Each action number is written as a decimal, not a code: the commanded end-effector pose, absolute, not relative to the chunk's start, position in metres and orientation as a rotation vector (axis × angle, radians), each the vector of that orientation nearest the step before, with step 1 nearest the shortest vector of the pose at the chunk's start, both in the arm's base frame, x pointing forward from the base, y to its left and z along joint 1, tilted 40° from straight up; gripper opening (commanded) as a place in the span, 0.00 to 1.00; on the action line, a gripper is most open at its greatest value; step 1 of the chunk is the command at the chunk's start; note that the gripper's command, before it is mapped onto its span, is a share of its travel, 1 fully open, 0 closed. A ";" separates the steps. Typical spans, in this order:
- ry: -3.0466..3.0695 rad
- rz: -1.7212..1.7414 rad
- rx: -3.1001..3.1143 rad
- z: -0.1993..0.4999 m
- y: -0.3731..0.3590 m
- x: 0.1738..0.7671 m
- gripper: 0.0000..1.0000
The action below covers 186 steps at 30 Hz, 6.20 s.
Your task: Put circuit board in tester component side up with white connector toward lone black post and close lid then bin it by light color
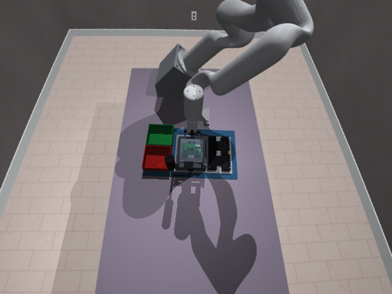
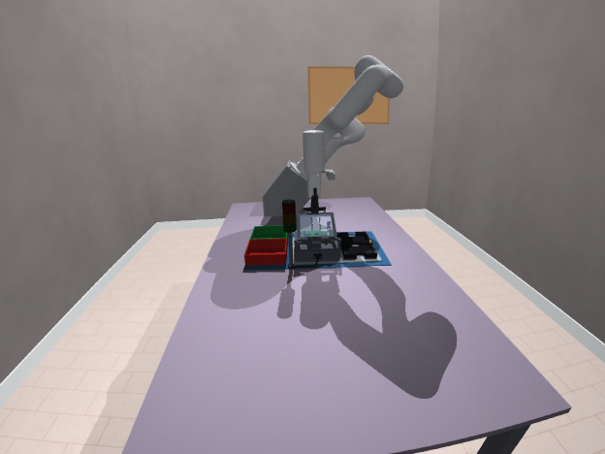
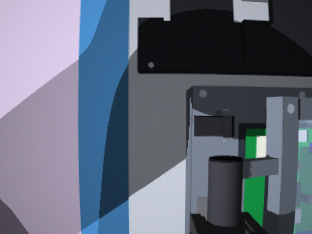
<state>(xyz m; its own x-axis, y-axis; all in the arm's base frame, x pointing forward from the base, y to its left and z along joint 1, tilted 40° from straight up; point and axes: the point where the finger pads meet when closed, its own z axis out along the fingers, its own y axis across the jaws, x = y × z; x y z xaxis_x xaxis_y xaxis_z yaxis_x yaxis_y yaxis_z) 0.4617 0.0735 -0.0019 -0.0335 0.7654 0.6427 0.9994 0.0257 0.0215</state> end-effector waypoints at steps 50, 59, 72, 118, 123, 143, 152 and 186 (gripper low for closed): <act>-1.851 -0.676 -1.791 -0.053 0.116 0.450 0.00; -1.851 -0.676 -1.791 -0.054 0.116 0.450 0.00; -1.851 -0.676 -1.791 -0.054 0.117 0.450 0.00; -1.851 -0.676 -1.791 -0.054 0.117 0.450 0.24; -1.851 -0.676 -1.791 -0.053 0.115 0.450 0.24; -1.851 -0.676 -1.791 0.003 0.068 0.449 0.24; -1.851 -0.676 -1.791 0.020 0.055 0.449 0.24; -1.851 -0.676 -1.791 0.022 0.053 0.449 1.00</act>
